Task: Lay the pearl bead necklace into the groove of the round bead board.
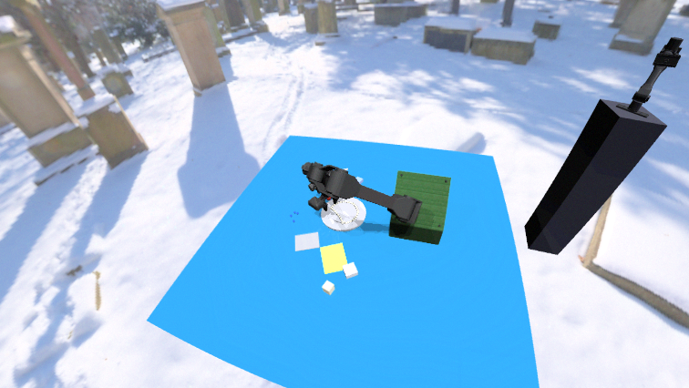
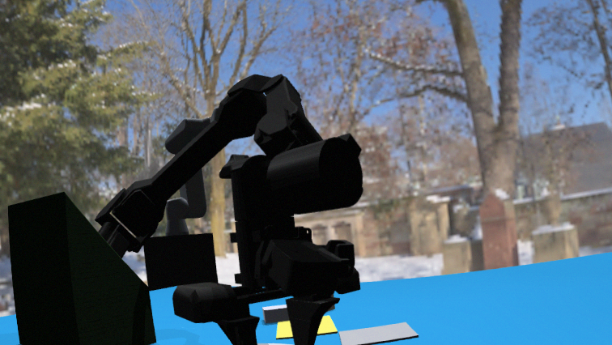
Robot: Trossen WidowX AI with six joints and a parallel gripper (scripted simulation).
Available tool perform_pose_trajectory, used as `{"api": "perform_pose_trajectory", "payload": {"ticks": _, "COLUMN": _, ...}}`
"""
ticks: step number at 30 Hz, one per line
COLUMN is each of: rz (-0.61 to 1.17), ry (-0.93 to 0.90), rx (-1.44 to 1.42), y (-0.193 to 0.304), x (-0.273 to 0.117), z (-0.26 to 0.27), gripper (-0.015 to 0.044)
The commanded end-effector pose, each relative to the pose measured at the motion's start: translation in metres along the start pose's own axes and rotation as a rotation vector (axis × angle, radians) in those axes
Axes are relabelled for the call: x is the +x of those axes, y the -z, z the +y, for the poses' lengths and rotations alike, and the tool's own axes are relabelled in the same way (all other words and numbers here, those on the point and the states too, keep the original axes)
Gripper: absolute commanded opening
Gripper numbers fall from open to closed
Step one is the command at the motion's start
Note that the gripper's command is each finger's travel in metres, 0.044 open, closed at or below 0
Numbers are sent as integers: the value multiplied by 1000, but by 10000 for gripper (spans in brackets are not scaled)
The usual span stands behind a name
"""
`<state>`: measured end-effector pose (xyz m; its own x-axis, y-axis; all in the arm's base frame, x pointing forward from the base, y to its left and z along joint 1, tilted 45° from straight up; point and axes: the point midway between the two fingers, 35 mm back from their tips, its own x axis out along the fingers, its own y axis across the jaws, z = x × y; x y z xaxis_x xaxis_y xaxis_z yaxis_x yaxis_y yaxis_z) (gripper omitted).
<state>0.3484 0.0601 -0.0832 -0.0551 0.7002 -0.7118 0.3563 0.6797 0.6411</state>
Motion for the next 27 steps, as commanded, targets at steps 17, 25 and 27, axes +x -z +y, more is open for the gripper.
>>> {"api": "perform_pose_trajectory", "payload": {"ticks": 17, "rz": 1, "ry": -6, "rx": 4, "y": 1, "x": -5, "z": 0, "gripper": 440}}
{"api": "perform_pose_trajectory", "payload": {"ticks": 25, "rz": 1, "ry": -6, "rx": 4, "y": 1, "x": -5, "z": 0, "gripper": 440}}
{"api": "perform_pose_trajectory", "payload": {"ticks": 27, "rz": 1, "ry": -6, "rx": 4, "y": 1, "x": -5, "z": 0, "gripper": 440}}
